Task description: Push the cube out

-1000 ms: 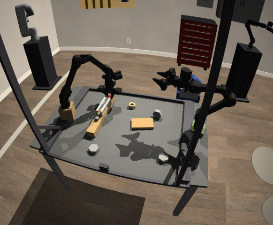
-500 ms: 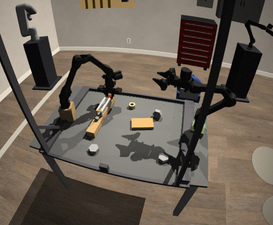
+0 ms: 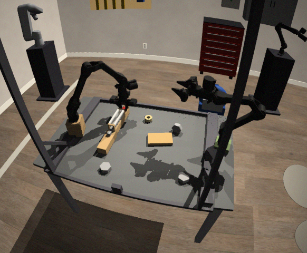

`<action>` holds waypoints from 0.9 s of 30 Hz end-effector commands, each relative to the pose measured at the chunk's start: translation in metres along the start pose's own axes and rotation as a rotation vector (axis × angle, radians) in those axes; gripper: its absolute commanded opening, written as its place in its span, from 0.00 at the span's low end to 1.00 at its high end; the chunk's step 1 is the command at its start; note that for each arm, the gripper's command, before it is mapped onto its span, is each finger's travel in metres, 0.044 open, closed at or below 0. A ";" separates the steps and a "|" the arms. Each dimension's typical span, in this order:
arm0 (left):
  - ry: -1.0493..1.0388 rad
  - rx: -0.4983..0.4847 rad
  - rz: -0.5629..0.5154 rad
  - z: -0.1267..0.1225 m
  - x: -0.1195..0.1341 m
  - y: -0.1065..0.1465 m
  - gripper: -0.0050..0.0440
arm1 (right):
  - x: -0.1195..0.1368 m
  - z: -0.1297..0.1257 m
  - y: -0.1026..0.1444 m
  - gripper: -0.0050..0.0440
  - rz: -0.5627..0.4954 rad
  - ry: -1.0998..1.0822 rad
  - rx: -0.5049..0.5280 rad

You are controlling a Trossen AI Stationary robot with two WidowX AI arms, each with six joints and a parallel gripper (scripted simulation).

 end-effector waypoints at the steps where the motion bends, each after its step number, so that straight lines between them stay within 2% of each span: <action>1: 0.005 0.012 -0.022 -0.002 -0.003 0.008 0.45 | -0.006 0.001 0.001 0.92 -0.017 0.000 -0.003; 11: 0.005 0.012 -0.022 -0.002 -0.003 0.008 0.45 | -0.006 0.001 0.001 0.92 -0.017 0.000 -0.003; 12: 0.005 0.012 -0.022 -0.002 -0.003 0.008 0.10 | -0.006 0.001 0.001 0.92 -0.017 0.000 -0.003; 27: 0.005 0.012 -0.022 -0.002 -0.003 0.008 0.10 | -0.006 0.001 0.001 0.92 -0.017 0.000 -0.003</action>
Point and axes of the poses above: on each arm, the point midway between the two fingers, 35 mm back from their tips, its own y axis back along the fingers, its own z axis across the jaws, x = y × z, the point moved 5 cm from there along y, back along the fingers, and after that the axes turned 10 degrees about -y, right-handed, at the moved point
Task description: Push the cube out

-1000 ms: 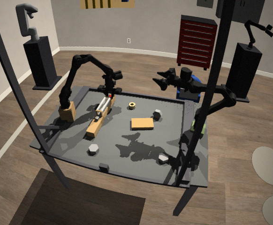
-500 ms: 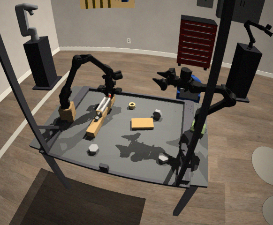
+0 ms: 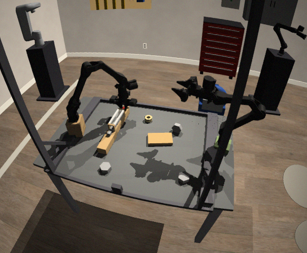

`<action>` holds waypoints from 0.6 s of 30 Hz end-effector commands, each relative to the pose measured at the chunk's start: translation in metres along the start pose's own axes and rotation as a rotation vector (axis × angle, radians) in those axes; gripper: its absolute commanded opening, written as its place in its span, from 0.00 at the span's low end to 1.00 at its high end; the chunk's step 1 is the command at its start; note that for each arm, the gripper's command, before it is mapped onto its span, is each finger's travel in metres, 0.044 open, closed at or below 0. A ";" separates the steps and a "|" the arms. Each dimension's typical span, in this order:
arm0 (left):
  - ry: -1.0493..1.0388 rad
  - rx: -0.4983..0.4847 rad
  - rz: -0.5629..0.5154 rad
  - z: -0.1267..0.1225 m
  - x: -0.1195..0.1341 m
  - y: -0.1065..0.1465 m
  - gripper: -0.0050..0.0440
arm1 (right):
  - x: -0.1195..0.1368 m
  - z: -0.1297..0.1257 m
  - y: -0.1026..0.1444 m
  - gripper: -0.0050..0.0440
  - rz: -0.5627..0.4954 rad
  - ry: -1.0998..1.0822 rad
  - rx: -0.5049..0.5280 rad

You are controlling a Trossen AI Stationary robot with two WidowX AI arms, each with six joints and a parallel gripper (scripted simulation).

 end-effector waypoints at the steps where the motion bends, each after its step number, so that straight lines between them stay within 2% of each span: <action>1: 0.004 0.014 -0.023 0.000 -0.008 0.012 0.10 | -0.006 0.001 0.001 0.92 -0.017 0.000 -0.003; 14: -0.001 0.019 -0.031 0.007 -0.022 0.027 0.10 | -0.006 0.001 0.001 0.92 -0.017 0.000 -0.003; 18: -0.002 0.017 -0.029 0.006 -0.018 0.024 0.10 | -0.006 0.001 0.001 0.92 -0.017 0.000 -0.003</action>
Point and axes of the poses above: on each arm, the point midway between the two fingers, 35 mm back from their tips, its own y axis back along the fingers, its own z axis across the jaws, x = y × z, the point moved 5 cm from there along y, back along the fingers, and after that the axes turned 10 degrees about -y, right-handed, at the moved point
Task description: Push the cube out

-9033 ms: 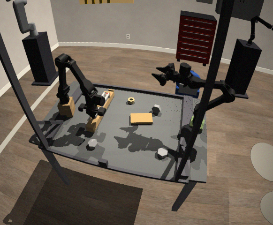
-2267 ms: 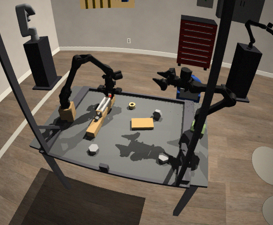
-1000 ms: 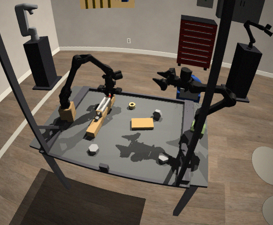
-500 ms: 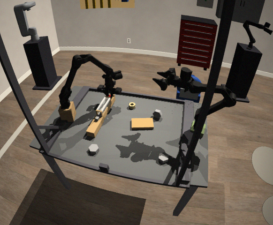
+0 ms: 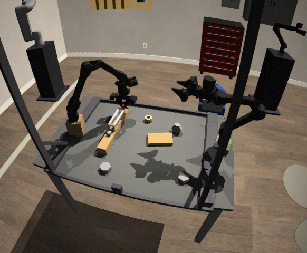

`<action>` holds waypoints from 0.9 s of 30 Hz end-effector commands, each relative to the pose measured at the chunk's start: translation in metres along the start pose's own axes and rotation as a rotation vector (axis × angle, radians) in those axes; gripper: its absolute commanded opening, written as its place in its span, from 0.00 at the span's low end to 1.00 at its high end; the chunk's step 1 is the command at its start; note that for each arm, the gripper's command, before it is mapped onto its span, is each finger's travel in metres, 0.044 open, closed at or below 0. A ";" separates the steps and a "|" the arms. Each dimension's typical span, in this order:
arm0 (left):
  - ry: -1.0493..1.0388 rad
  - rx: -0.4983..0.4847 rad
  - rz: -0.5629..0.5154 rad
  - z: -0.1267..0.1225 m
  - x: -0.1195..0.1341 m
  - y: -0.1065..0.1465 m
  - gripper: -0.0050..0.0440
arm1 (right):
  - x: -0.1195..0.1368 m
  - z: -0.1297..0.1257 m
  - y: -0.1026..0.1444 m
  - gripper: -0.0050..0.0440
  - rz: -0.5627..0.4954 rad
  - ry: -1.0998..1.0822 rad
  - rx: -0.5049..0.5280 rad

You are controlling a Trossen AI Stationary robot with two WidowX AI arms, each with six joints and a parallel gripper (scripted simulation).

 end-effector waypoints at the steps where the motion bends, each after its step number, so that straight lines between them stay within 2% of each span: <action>1: -0.005 0.017 -0.029 -0.002 -0.004 0.011 0.10 | -0.006 0.001 0.001 0.92 -0.017 0.000 -0.003; 12: -0.005 0.025 -0.039 -0.007 -0.002 0.036 0.10 | -0.006 0.001 0.001 0.92 -0.017 0.000 -0.003; 15: -0.003 0.027 -0.042 -0.008 0.001 0.052 0.10 | -0.006 0.001 0.001 0.92 -0.017 0.000 -0.003; 20: -0.004 0.034 -0.050 -0.011 0.012 0.099 0.10 | -0.006 0.001 0.001 0.92 -0.017 0.000 -0.003; 27: 0.001 0.004 -0.009 -0.007 0.016 0.086 0.10 | -0.006 0.001 0.001 0.92 -0.017 0.000 -0.003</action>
Point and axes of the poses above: on each arm, the point midway between the two fingers, 35 mm back from their tips, its own y axis back along the fingers, its own z axis across the jaws, x = y × z, the point moved 5 cm from there along y, back along the fingers, and after that the axes turned 10 degrees about -y, right-handed, at the moved point
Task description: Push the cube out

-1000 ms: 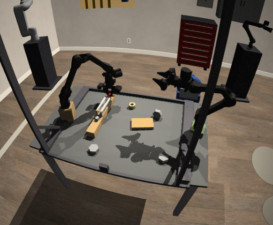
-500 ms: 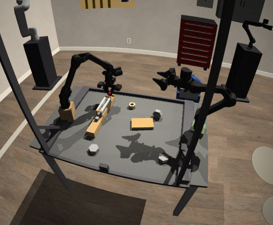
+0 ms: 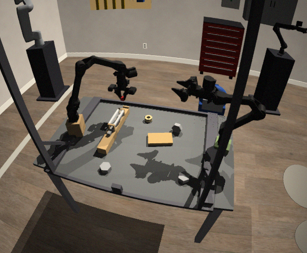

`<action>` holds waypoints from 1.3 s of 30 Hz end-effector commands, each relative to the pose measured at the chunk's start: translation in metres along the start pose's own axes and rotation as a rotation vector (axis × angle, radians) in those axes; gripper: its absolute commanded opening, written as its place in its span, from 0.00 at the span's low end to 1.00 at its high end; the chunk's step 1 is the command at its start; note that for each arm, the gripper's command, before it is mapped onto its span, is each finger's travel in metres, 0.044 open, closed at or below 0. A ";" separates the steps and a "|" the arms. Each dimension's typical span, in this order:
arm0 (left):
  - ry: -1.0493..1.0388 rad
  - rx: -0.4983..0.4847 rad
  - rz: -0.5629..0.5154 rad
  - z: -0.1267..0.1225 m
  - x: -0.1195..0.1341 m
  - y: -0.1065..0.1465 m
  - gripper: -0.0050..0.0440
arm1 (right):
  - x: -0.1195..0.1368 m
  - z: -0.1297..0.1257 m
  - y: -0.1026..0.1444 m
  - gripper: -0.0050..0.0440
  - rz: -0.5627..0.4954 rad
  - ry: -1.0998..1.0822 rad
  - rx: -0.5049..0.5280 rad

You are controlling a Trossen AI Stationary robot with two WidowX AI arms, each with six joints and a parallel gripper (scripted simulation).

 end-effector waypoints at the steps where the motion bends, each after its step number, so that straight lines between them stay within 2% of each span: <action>1: 0.005 0.015 -0.022 -0.002 -0.002 0.009 0.10 | -0.006 0.001 0.001 0.92 -0.017 0.000 -0.003; 39: 0.008 0.013 -0.017 -0.001 -0.002 0.006 0.10 | -0.006 0.001 0.001 0.92 -0.017 0.000 -0.003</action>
Point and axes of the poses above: on each arm, the point midway between the two fingers, 35 mm back from their tips, its own y axis back along the fingers, its own z axis across the jaws, x = y × z, the point moved 5 cm from there along y, back along the fingers, and after that the axes turned 10 degrees about -y, right-handed, at the moved point
